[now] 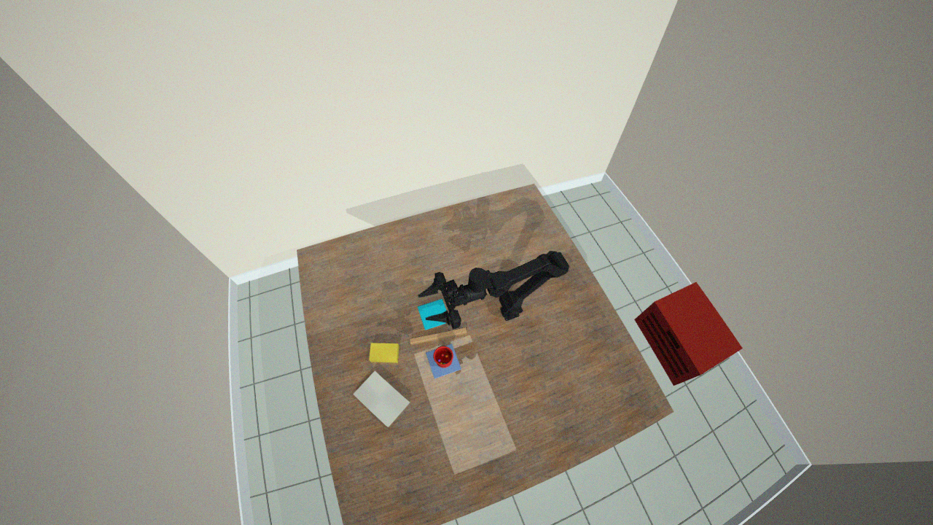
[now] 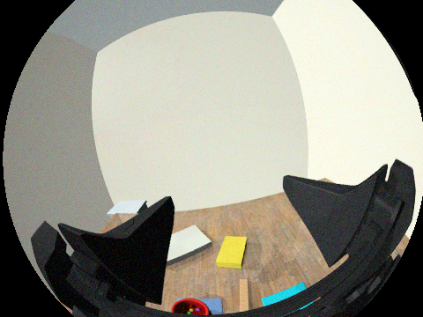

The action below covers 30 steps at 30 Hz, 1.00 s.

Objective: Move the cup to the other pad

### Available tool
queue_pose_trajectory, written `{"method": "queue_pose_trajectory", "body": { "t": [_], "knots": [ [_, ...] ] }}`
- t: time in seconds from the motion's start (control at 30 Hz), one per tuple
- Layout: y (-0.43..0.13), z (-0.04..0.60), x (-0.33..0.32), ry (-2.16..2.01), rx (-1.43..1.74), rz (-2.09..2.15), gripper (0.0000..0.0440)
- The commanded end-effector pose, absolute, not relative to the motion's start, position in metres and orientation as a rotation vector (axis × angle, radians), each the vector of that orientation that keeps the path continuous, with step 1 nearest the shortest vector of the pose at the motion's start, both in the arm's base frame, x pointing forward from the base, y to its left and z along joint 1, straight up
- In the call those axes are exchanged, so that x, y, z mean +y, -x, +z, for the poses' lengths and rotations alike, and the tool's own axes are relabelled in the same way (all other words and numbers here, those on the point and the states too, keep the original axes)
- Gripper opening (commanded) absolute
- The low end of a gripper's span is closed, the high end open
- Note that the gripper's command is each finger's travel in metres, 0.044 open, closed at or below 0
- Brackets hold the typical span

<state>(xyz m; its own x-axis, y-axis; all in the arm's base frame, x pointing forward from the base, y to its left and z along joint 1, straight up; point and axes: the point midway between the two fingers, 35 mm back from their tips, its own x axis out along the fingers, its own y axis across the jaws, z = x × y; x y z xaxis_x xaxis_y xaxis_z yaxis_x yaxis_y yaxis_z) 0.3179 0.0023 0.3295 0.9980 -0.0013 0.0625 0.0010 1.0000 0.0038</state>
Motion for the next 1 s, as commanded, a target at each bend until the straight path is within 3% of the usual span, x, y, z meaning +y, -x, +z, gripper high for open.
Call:
{"method": "queue_pose_trajectory", "body": {
  "t": [0.0,0.4,0.7,0.97],
  "knots": [
    [-0.318,0.33,0.003,-0.004,-0.06,0.002,0.0374],
    [-0.325,0.331,0.01,-0.041,0.015,0.019,0.007],
    [-0.336,0.332,0.021,-0.12,0.101,0.048,0.011],
    [-0.345,0.331,0.032,-0.2,0.19,0.068,0.0111]
  ]
}}
